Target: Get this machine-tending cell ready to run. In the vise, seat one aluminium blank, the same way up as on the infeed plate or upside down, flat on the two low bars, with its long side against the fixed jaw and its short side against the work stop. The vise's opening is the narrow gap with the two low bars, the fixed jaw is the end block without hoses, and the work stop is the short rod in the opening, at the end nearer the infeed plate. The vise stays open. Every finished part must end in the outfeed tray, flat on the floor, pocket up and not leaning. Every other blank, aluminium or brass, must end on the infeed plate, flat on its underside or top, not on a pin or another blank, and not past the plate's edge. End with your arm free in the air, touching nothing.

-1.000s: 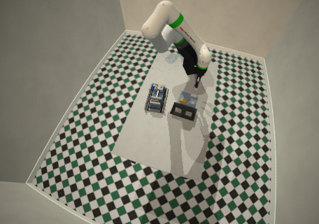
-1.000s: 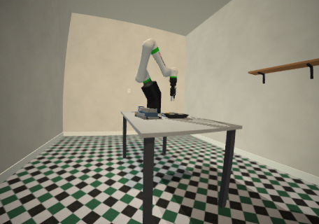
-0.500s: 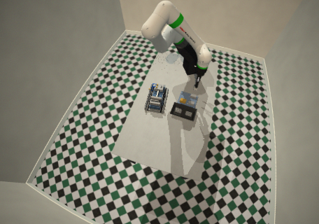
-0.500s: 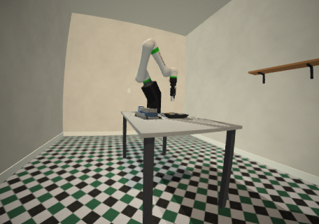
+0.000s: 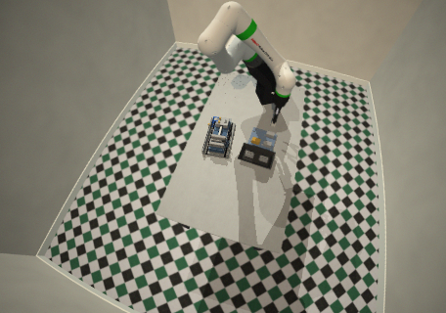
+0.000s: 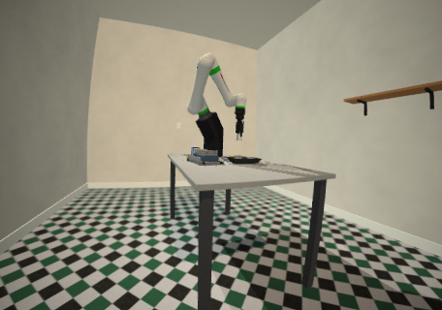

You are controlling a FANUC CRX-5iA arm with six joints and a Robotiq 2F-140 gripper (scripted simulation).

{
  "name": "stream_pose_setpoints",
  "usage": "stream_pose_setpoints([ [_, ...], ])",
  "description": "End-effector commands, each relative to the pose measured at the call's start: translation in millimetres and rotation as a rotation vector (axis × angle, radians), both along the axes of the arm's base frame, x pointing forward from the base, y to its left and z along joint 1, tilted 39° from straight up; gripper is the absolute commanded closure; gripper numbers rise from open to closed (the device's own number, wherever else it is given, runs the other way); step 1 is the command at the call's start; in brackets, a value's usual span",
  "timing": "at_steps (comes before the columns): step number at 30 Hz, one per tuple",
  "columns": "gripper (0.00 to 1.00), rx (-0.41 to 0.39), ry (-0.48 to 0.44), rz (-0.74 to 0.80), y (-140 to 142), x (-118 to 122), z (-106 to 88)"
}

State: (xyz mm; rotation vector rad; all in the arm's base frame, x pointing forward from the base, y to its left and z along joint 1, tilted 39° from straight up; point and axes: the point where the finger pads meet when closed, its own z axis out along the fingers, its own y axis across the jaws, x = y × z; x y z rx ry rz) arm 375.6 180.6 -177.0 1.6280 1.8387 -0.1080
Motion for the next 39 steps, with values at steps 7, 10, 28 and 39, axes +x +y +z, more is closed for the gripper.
stream_pose_setpoints([
  [7,0.60,0.000,0.000,0.000,-6,5,-9.6],
  [10,0.60,0.000,0.000,0.000,-10,9,-16.1],
  [28,0.60,0.000,0.000,0.000,-38,34,-62.0],
  [39,0.60,0.000,0.000,0.000,-53,47,-85.8],
])
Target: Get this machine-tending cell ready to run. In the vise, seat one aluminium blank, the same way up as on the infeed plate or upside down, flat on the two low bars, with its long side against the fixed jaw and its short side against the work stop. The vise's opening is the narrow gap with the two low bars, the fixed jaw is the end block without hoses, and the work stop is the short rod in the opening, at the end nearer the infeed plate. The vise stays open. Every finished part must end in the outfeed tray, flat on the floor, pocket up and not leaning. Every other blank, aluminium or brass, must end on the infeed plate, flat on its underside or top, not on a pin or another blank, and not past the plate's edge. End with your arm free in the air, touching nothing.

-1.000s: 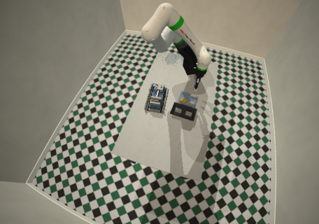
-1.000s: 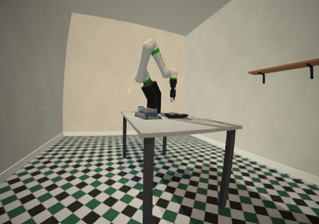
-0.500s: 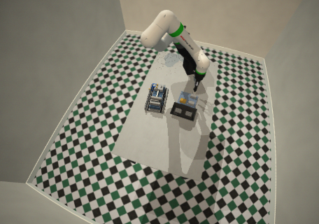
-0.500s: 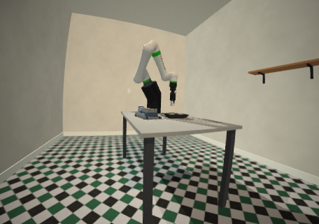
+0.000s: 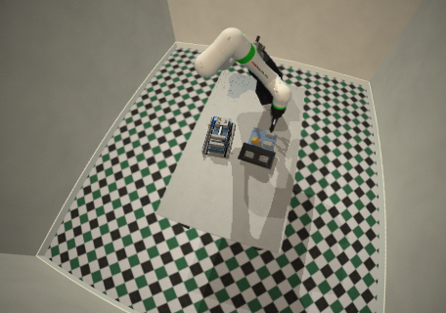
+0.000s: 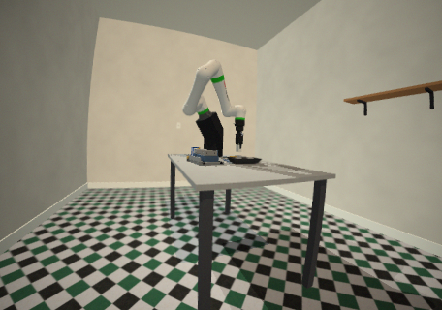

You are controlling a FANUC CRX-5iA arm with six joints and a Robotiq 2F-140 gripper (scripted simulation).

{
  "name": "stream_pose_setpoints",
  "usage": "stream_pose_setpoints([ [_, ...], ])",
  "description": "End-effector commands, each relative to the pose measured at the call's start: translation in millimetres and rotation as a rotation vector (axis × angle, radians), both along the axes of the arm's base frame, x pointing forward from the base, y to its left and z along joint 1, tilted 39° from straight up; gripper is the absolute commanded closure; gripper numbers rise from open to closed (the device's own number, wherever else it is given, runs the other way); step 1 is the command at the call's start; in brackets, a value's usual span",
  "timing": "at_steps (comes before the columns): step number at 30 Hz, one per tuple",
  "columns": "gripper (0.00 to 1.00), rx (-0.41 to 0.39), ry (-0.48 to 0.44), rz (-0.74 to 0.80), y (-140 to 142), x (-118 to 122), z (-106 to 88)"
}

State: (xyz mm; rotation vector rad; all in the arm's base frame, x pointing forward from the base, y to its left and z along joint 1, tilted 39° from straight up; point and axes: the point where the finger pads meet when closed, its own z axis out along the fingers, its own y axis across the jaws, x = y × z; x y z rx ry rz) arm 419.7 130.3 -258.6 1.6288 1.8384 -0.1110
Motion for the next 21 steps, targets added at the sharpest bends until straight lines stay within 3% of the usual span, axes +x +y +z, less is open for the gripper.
stream_pose_setpoints([
  [1,0.60,0.002,-0.002,0.002,-4,4,-6.3],
  [21,0.60,0.002,-0.002,0.002,-11,10,-18.3],
])
